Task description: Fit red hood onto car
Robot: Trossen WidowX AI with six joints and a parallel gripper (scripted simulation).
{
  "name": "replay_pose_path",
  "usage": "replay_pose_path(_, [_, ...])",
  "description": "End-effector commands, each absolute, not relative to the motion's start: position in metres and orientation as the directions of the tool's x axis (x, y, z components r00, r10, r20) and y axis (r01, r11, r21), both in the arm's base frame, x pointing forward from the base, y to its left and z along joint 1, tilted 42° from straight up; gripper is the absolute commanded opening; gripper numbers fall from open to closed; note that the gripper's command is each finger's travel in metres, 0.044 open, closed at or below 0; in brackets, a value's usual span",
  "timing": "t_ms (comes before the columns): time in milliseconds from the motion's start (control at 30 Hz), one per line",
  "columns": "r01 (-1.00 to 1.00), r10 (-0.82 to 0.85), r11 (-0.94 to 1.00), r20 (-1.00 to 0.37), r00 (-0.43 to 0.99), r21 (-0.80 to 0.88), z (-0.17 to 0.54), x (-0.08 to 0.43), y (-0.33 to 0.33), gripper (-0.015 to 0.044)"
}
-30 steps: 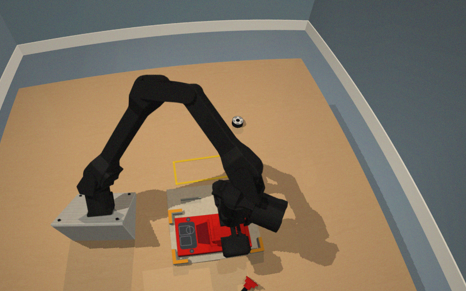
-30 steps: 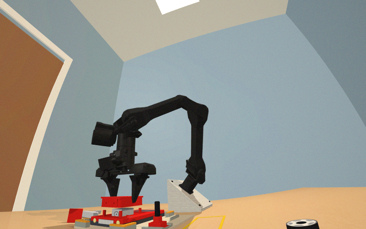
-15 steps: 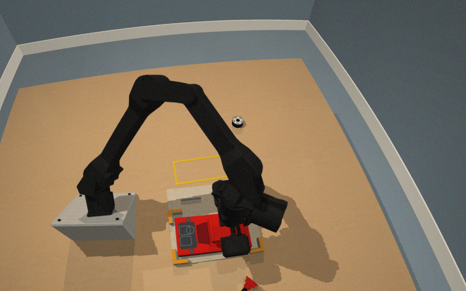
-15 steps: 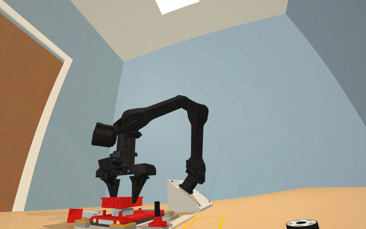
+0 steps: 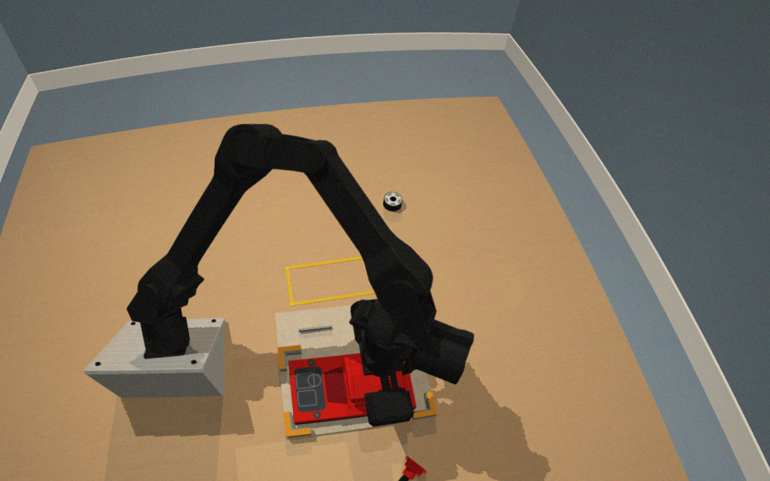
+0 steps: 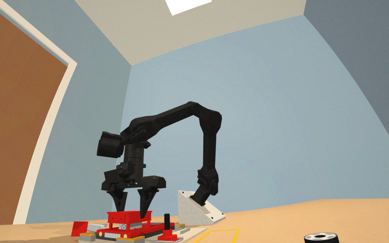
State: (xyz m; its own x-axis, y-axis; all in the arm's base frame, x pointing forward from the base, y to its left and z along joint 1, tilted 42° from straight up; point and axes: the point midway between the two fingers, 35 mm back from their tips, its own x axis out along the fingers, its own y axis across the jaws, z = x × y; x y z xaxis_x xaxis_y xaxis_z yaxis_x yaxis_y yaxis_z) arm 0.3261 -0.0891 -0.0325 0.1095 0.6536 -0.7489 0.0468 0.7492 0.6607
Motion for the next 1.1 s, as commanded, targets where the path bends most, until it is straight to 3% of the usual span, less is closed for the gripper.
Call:
replay_pose_path(0, [0.052, 0.658, 0.745, -0.745, 0.113, 0.665, -0.0342, 0.3265, -0.0871, 0.0000])
replay_pose_path(1033, [0.047, 0.654, 0.749, -0.748, 0.110, 0.661, -0.0412, 0.3275, -0.0812, 0.0000])
replay_pose_path(1067, [0.047, 0.654, 0.749, -0.748, 0.109, 0.661, -0.0418, 0.3274, -0.0806, 0.0026])
